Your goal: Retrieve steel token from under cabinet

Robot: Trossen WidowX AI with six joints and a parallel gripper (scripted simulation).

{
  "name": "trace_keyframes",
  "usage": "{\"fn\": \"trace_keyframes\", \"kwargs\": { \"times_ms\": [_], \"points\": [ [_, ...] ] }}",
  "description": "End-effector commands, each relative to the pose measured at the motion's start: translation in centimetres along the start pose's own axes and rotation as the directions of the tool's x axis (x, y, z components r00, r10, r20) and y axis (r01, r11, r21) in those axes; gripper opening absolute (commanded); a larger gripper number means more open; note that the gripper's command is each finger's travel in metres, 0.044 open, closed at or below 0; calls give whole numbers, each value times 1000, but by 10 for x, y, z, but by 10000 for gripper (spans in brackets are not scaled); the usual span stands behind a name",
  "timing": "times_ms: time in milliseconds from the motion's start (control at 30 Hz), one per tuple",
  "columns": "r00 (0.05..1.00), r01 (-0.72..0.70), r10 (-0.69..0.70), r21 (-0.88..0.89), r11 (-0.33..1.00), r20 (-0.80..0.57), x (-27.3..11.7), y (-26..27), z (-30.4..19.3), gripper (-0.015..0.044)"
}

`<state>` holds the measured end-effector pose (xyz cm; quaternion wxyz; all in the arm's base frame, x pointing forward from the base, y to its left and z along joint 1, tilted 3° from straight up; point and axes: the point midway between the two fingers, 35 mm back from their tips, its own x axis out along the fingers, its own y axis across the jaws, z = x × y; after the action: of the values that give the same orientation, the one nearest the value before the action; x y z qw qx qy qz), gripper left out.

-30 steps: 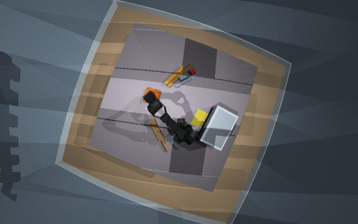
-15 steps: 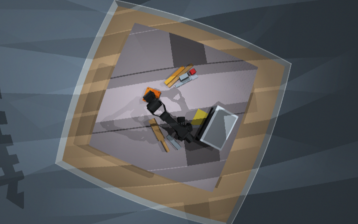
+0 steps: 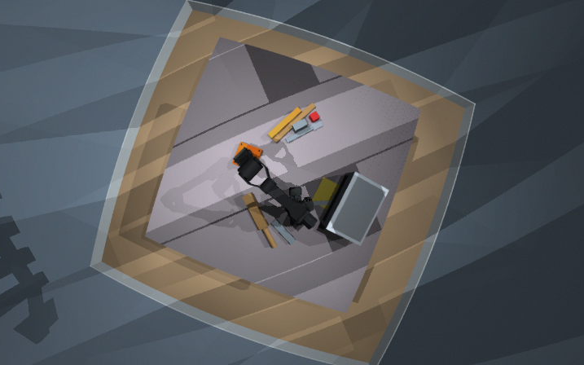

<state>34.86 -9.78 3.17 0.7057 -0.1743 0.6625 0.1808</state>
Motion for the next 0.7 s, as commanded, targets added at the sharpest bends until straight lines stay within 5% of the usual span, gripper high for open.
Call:
{"fn": "trace_keyframes", "kwargs": {
  "times_ms": [0, 667],
  "points": [
    [1000, -8, 8, -7, 1000, 0, 1, 8, 1, 0],
    [1000, -10, 10, -7, 1000, 0, 1, 28, 1, 0]
  ]
}}
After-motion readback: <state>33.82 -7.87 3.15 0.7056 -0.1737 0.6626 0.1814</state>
